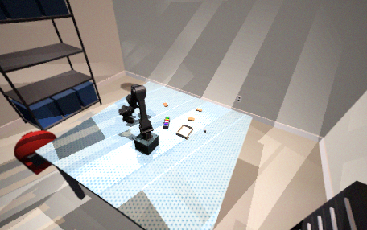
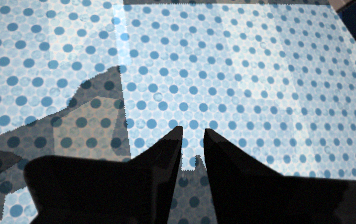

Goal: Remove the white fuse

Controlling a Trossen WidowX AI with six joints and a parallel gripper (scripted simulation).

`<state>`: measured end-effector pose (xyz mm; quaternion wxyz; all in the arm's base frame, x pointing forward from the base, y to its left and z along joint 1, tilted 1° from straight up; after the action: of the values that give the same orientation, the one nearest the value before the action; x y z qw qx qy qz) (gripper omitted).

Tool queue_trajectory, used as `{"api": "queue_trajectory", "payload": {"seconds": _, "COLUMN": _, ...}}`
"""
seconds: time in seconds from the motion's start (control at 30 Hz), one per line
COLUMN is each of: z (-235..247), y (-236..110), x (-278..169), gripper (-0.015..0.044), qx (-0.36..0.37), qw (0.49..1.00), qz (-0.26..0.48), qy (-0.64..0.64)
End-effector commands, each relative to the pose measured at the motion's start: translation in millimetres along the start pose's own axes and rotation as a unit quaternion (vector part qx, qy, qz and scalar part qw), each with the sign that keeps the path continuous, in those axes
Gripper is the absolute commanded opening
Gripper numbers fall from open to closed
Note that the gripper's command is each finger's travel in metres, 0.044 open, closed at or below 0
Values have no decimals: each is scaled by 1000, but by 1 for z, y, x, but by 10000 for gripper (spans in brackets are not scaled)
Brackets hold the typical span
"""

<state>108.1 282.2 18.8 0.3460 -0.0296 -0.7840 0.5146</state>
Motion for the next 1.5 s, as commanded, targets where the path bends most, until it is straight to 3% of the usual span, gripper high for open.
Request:
{"api": "queue_trajectory", "payload": {"seconds": 0.0, "z": -6, "y": -38, "x": -61, "gripper": 68, "qx": -47, "qw": 942, "qz": 68, "qy": 325}}
{"api": "queue_trajectory", "payload": {"seconds": 0.23, "z": -1, "y": -71, "x": -111, "gripper": 68, "qx": -102, "qw": 800, "qz": 99, "qy": 583}}
{"api": "queue_trajectory", "payload": {"seconds": 0.47, "z": 15, "y": -106, "x": -155, "gripper": 68, "qx": -160, "qw": 593, "qz": 109, "qy": 781}}
{"api": "queue_trajectory", "payload": {"seconds": 0.83, "z": 60, "y": -161, "x": -212, "gripper": 68, "qx": -246, "qw": 177, "qz": 84, "qy": 949}}
{"api": "queue_trajectory", "payload": {"seconds": 1.2, "z": 125, "y": -210, "x": -246, "gripper": 68, "qx": -305, "qw": -263, "qz": 24, "qy": 915}}
{"api": "queue_trajectory", "payload": {"seconds": 1.47, "z": 127, "y": -209, "x": -244, "gripper": 68, "qx": -306, "qw": -275, "qz": 22, "qy": 911}}
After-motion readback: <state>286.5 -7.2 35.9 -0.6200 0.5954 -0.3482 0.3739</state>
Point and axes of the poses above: the point midway between the two fingers, 35 mm back from their tips, its own y axis out along the fingers, its own z axis across the jaws, x = y × z, the point moved 2 cm from there along -y, back along the fingers, and after that the axes turned 4 degrees about -y, right-handed, at the moved point
